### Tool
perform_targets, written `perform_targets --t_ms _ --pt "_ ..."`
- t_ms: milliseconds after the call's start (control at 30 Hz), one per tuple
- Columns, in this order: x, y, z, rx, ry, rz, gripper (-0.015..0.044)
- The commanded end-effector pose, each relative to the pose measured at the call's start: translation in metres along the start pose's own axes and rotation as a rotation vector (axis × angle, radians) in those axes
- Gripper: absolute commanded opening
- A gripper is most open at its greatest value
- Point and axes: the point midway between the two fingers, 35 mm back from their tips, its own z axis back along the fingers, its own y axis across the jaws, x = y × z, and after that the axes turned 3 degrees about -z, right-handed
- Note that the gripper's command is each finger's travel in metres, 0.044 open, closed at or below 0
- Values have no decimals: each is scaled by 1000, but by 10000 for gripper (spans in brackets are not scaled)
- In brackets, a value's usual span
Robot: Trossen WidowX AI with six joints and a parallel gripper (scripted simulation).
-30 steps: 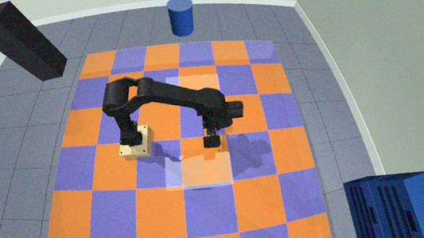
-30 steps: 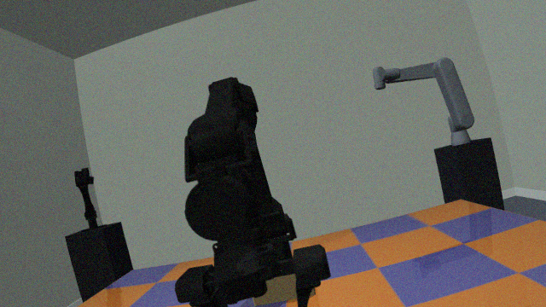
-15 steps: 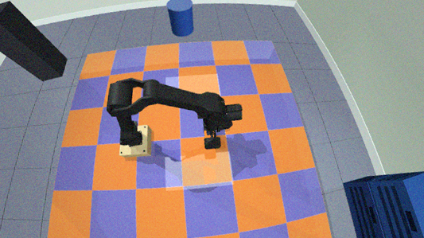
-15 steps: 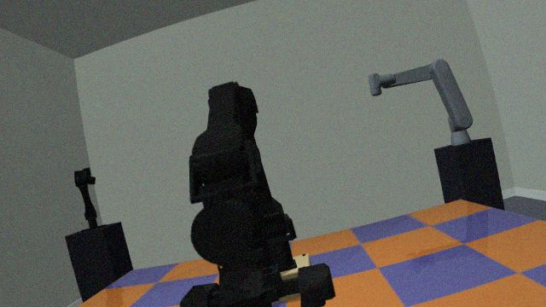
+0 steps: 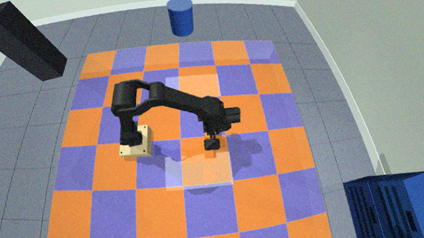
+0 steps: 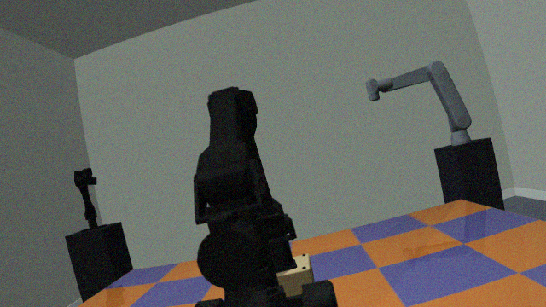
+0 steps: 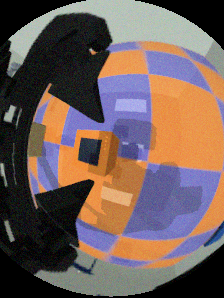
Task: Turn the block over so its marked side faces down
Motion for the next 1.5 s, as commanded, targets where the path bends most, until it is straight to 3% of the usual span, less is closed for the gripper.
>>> perform_targets --t_ms 0,167,833,1000,1467 --pt "-1 1 -3 5 3 5 387" --pt "-1 1 -3 5 3 5 256" --pt "-1 1 -3 5 3 5 123" --pt "0 1 22 5 2 5 0" --pt "1 1 23 11 -99 6 0"
